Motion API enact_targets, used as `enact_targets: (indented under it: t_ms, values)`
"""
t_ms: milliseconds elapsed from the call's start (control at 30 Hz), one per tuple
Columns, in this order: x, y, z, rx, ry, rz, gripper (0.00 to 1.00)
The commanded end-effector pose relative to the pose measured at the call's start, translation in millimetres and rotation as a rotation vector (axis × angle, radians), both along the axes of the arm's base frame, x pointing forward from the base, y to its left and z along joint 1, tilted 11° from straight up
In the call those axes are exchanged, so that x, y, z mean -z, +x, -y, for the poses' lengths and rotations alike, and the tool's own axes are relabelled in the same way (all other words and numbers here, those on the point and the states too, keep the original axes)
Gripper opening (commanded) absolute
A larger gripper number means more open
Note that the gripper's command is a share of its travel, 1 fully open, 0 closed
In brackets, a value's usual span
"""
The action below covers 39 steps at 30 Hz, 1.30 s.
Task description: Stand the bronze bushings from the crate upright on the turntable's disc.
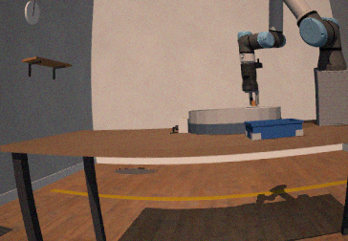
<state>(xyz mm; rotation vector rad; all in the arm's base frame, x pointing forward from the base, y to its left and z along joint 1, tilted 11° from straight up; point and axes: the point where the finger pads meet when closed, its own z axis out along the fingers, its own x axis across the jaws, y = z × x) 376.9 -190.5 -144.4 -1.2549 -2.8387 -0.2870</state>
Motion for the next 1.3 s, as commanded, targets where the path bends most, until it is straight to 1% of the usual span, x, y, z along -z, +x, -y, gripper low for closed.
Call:
enact_targets:
  t_ms: [0, 400, 767, 1267]
  values:
    - [-0.3, 1.5, 1, -0.001, -0.002, 0.002, 0.0]
    - [0.4, 1.5, 0, -0.001, -0.001, 0.002, 0.0]
    - [8.7, 2.6, -1, -0.002, -0.002, 0.002, 0.0]
    - [32.3, 4.7, -6, -0.002, -0.003, 0.003, 0.0]
